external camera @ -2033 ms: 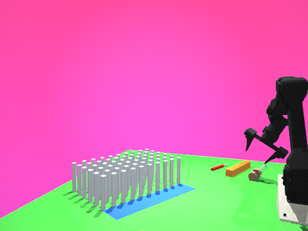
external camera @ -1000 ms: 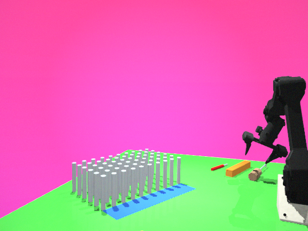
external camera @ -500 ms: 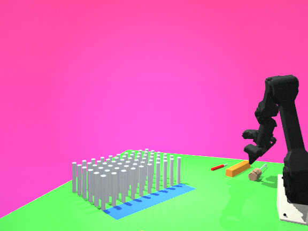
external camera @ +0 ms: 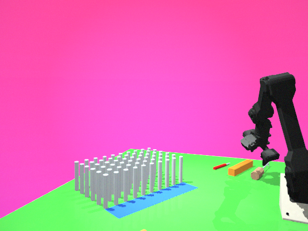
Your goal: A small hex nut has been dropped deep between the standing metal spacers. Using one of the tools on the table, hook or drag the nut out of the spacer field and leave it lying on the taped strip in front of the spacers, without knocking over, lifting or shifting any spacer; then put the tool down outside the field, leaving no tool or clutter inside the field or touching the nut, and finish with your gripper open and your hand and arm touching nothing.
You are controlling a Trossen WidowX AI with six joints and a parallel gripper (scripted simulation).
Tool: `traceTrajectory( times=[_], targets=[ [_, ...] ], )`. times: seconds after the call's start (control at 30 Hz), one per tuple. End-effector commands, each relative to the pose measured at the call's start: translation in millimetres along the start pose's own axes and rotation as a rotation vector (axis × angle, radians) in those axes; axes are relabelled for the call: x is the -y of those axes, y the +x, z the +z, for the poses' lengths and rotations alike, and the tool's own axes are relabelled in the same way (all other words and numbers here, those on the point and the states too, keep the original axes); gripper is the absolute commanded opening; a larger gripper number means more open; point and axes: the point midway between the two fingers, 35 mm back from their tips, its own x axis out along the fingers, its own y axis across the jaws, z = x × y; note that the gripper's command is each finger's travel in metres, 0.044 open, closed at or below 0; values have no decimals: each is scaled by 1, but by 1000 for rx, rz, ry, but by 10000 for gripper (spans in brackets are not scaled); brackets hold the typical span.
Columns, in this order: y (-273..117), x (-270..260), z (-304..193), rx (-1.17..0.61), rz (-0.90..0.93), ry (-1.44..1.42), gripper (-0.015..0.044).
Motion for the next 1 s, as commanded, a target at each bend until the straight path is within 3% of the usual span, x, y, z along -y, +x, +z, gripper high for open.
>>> traceTrajectory(
  times=[0.0, 0.47, 0.67, 0.97],
  targets=[
    [-1, -6, 5, -143, 14, -719, 440],
    [-1, -6, 5, -143, 14, -719, 440],
    [-1, -6, 5, -143, 14, -719, 282],
    [-1, -6, 5, -142, 14, -719, 280]
  ],
)
